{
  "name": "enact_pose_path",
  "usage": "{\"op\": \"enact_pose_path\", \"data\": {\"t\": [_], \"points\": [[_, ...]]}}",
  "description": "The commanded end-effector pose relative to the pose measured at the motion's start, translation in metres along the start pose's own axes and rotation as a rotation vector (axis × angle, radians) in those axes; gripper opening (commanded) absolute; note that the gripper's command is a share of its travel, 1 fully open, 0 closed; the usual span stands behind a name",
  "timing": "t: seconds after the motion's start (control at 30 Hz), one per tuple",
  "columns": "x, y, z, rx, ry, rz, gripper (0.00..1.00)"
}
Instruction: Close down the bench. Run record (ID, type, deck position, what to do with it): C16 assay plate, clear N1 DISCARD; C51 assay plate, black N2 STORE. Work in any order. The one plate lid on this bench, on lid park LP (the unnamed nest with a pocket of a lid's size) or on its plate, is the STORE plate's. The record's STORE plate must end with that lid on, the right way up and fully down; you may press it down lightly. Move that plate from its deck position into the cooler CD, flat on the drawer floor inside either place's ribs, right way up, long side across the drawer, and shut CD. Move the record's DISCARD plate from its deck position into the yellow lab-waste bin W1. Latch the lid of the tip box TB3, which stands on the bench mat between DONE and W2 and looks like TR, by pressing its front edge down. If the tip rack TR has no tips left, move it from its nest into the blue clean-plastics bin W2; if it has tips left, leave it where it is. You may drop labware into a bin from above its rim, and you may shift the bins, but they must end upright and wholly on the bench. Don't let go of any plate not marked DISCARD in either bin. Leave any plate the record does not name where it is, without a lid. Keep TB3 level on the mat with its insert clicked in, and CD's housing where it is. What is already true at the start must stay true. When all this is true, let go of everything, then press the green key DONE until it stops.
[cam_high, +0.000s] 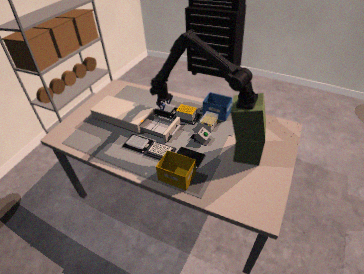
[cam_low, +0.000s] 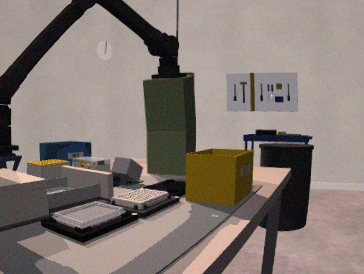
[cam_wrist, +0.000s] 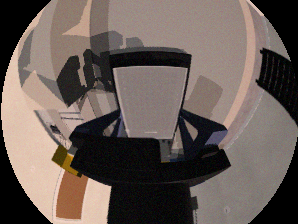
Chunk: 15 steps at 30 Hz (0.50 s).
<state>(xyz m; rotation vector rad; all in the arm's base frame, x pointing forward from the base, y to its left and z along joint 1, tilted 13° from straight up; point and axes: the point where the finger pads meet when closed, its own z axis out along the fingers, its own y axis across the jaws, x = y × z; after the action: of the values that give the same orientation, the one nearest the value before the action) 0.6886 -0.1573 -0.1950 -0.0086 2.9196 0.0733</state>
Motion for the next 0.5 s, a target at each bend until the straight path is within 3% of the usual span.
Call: {"op": "enact_pose_path", "data": {"t": [0.0, 0.2, 0.23, 0.37, 0.47], "points": [[-0.019, -0.001, -0.007, 0.012, -0.040, -0.011, 0.00], [-0.026, -0.002, -0.008, 0.015, -0.052, -0.012, 0.00], [-0.037, -0.003, -0.023, 0.021, -0.075, -0.015, 0.00], [-0.024, -0.001, -0.002, 0.012, -0.043, -0.012, 0.00], [-0.029, -0.002, -0.008, 0.015, -0.054, -0.013, 0.00]]}}
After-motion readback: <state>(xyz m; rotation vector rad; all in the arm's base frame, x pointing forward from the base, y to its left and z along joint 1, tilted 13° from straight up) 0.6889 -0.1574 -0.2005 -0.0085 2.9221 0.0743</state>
